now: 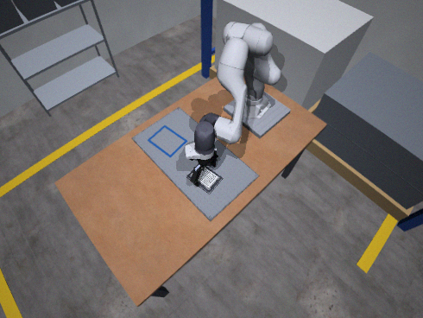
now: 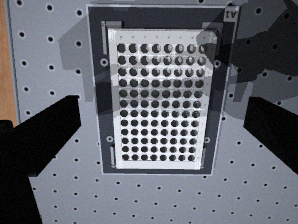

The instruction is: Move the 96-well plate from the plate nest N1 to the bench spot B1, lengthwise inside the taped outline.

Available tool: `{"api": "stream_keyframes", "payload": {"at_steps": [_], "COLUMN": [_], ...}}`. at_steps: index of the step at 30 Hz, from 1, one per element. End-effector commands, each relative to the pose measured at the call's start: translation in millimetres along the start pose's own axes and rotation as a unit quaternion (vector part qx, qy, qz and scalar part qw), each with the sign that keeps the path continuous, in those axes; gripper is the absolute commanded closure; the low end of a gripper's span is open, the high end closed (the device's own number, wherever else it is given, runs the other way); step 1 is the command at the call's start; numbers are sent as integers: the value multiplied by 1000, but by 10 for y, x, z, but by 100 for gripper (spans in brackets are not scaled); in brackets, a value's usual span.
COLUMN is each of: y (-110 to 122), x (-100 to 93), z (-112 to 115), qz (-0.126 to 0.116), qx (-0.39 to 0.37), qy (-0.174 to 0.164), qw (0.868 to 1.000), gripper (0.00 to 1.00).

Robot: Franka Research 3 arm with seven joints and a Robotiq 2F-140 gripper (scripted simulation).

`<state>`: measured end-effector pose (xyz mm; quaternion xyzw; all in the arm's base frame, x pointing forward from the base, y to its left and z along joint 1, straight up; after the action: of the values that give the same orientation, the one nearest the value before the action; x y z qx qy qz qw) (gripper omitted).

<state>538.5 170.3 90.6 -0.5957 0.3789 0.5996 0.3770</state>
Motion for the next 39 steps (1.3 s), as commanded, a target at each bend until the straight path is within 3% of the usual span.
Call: {"api": "stream_keyframes", "payload": {"at_steps": [1,13,14,39], "y": [-11,-11,-11,-11], "x": [17,17,17,17], "z": [-5,-5,-5,-5], "qz": [-3,-3,-3,-3], "qx": [3,3,3,3], "qy": [1,1,1,1], "qw": [1000,1000,1000,1000], "gripper": [0,0,37,37]}}
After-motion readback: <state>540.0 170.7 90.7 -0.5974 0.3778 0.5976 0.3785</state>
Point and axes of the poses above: the point where the finger pads meet when closed, its own x axis out along the fingers, its own y axis across the jaws, z = x × y, the point moved 7 cm from there along -x, back along the fingers, and after that the axes turned 15 degrees about -x, right-handed, at the moved point
